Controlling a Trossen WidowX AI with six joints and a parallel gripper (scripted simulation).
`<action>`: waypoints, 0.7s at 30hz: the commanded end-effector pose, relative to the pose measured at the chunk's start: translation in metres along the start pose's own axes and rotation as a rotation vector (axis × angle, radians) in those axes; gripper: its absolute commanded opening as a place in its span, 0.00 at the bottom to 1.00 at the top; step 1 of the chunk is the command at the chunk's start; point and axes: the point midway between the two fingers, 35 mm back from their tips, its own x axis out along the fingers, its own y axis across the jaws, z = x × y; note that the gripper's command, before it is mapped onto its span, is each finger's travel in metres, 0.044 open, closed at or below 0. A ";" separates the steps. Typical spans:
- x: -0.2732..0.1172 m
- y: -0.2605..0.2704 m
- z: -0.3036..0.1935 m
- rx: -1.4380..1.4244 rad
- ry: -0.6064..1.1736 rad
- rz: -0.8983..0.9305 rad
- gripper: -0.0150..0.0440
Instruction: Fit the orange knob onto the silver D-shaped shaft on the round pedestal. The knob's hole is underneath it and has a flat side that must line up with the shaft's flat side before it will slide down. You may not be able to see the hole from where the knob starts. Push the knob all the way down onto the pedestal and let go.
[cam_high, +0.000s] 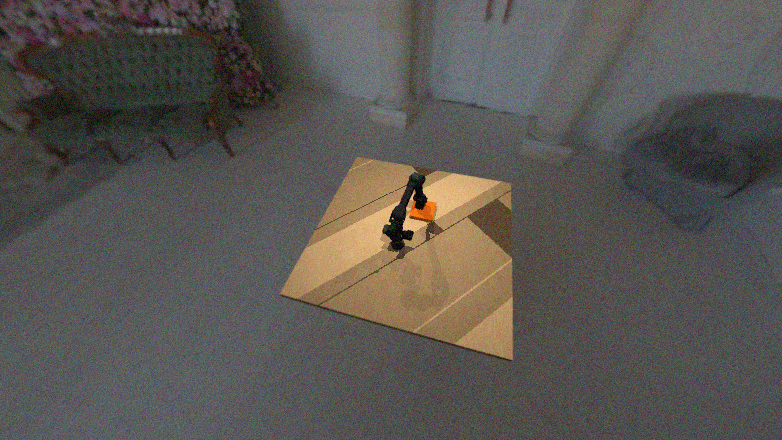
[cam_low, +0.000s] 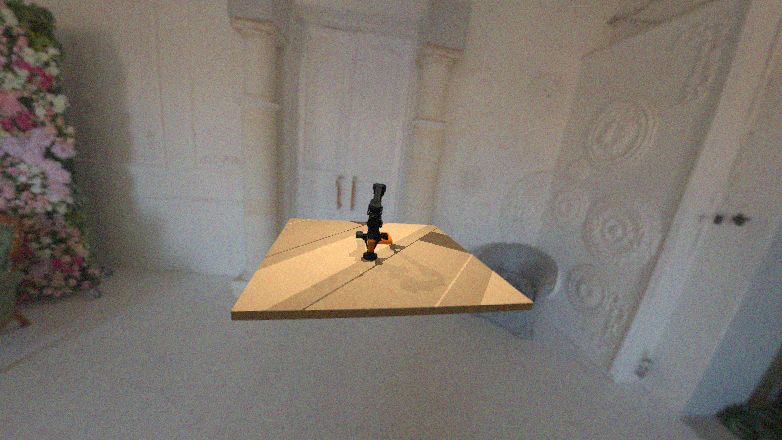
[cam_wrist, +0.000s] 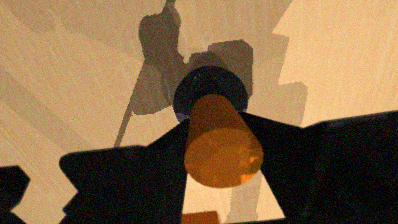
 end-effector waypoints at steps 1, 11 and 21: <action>0.000 0.000 0.000 0.000 -0.001 0.000 0.61; 0.000 0.000 0.000 0.000 -0.001 0.000 1.00; -0.042 -0.001 0.004 -0.017 -0.006 -0.002 1.00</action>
